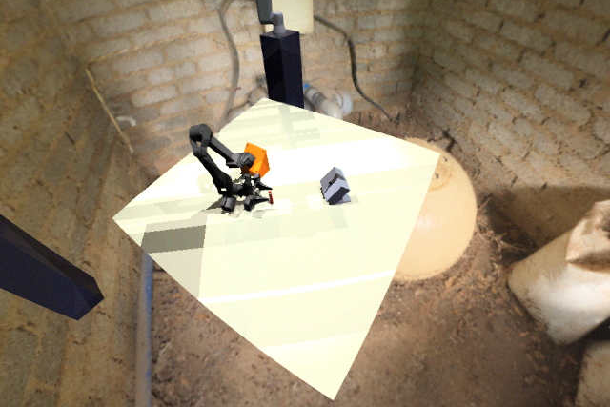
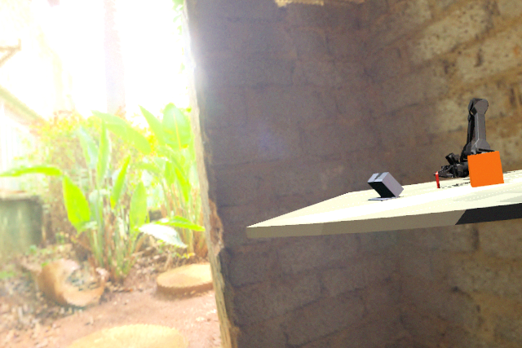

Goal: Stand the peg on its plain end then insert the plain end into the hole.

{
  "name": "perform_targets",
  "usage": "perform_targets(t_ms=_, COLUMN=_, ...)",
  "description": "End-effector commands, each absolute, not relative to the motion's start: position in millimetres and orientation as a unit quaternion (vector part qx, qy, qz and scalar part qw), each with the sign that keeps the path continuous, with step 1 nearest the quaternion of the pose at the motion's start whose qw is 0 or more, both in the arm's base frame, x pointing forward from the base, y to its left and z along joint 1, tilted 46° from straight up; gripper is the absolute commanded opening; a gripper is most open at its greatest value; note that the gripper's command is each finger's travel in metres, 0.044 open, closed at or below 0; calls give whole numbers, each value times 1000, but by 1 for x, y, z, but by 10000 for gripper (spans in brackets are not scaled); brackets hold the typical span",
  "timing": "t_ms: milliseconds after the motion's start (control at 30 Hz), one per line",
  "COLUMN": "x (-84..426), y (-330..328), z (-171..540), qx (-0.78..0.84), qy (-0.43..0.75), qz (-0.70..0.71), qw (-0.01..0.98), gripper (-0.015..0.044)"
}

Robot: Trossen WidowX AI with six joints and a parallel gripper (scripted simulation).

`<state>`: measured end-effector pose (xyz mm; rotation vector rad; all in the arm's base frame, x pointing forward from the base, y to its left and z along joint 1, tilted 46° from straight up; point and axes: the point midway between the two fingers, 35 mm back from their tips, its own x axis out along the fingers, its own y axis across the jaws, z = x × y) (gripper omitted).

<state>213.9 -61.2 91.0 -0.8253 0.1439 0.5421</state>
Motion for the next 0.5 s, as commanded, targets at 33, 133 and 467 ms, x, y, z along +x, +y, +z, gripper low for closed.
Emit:
perform_targets(t_ms=33, x=214, y=-61, z=91, qx=-396, qy=69, qz=260, qw=878, gripper=419)
perform_targets(t_ms=133, x=214, y=-61, z=91, qx=-396, qy=69, qz=260, qw=878, gripper=440)
perform_targets(t_ms=467, x=220, y=-46, z=103, qx=-402, qy=88, qz=279, qw=868, gripper=440)
